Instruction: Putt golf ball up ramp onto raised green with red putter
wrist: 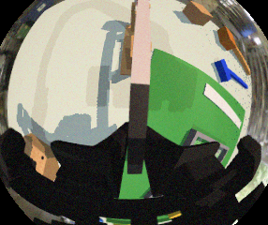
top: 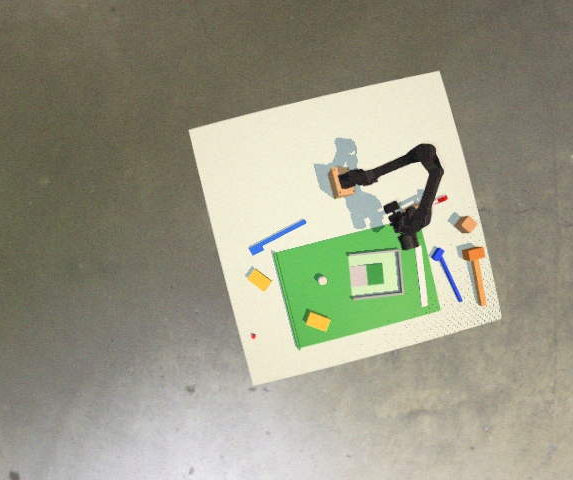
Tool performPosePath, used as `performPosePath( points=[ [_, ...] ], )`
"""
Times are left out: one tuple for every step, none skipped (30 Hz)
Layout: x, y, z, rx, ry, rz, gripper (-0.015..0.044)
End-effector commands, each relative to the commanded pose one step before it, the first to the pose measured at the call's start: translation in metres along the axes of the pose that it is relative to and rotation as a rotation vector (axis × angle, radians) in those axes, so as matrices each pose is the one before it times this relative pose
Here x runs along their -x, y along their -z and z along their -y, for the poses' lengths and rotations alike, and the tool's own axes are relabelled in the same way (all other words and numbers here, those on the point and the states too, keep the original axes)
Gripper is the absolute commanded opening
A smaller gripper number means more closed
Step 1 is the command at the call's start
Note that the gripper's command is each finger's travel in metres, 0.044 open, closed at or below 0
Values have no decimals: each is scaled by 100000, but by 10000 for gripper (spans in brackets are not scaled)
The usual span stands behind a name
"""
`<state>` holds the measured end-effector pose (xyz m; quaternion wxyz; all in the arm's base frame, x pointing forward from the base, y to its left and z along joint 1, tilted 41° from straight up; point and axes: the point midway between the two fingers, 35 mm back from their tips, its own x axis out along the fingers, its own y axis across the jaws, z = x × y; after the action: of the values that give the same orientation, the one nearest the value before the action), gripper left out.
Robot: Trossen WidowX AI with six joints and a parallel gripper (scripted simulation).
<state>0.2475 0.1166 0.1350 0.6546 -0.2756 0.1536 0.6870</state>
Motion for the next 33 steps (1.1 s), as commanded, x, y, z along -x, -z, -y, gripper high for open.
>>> performPosePath(
  points=[
    [2184,-497,274,414,748,22,0],
    [495,-124,-12,-36,-29,-1,0],
    [496,-133,-21,-36,-27,27,0],
    [497,-143,-29,-35,-23,54,0],
    [498,-152,-37,-33,-19,81,0],
    [498,-162,-45,-32,-14,109,0],
    [498,-172,-53,-30,-8,136,0],
    [498,-183,-60,-27,-1,163,0],
    [497,-193,-68,-25,7,190,0],
    [406,-166,-60,-18,12,175,0],
    [245,-104,-39,-10,10,115,0],
    [82,-35,-13,-3,4,40,0],
    [0,0,0,0,0,0,0],
    [-762,469,108,-943,91,-519,0],
    [118,310,100,-1657,254,-363,0],
    [198,517,167,-2764,426,-589,0],
    [240,626,206,-3354,518,-686,0],
    [236,614,222,-3291,501,-690,0],
    [230,598,242,-3204,479,-708,0],
    [227,595,251,-3186,475,-693,0],
    [226,595,256,-3190,476,-669,0],
    [224,595,262,-3193,476,-644,0],
    [222,595,267,-3197,476,-620,0],
    [221,603,302,-3361,454,-757,0],
    [221,612,314,-3415,462,-745,0],
    [218,612,321,-3419,463,-722,0],
    [214,612,329,-3424,464,-699,0],
    [211,611,336,-3428,463,-676,0],
    [207,611,344,-3431,462,-654,0],
    [203,610,352,-3435,460,-632,0],
    [199,609,360,-3438,457,-611,0],
    [195,608,367,-3441,453,-590,0],
    [190,607,375,-3444,449,-569,0]
  ],
)
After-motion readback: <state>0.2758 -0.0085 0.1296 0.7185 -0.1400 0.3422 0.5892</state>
